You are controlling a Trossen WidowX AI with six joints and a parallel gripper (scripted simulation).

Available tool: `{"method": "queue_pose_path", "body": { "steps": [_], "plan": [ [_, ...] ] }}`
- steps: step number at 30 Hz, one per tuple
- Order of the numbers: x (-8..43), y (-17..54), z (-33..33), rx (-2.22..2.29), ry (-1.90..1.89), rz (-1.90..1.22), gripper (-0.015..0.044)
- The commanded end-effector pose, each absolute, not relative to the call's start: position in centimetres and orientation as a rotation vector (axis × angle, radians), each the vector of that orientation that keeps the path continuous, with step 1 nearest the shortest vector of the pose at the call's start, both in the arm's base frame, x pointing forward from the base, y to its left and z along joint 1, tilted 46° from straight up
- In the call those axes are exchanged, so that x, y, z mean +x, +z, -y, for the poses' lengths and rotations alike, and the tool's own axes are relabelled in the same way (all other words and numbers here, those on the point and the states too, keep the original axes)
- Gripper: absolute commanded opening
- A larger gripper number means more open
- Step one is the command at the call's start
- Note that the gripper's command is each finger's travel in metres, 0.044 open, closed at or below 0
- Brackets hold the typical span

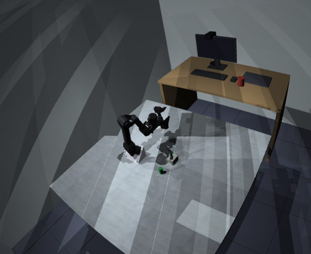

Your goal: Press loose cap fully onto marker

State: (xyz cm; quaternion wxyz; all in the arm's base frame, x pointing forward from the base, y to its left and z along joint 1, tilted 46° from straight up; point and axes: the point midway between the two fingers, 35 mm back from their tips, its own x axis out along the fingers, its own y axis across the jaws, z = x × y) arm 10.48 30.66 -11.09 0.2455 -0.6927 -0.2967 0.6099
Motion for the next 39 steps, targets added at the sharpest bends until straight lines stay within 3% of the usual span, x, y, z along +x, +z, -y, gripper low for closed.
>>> {"method": "queue_pose_path", "body": {
  "steps": [1, 6, 12, 17, 28, 39],
  "plan": [
    [10.7, -11.2, -30.6, -1.885, 1.666, 0.783, 0.0374],
    [15.1, -12.3, -28.9, -1.707, 1.61, 0.112, 0.0242],
    [20.4, -12.1, -24.7, -1.372, 1.265, -0.646, 0.0239],
    [23.4, -10.3, -20.1, -1.068, 0.835, -1.077, 0.0239],
    [25.6, -5.9, -13.6, -0.687, 0.192, -1.379, 0.0239],
    [25.8, 0.8, -6.4, -0.334, -0.501, -1.414, 0.0239]
  ]
}}
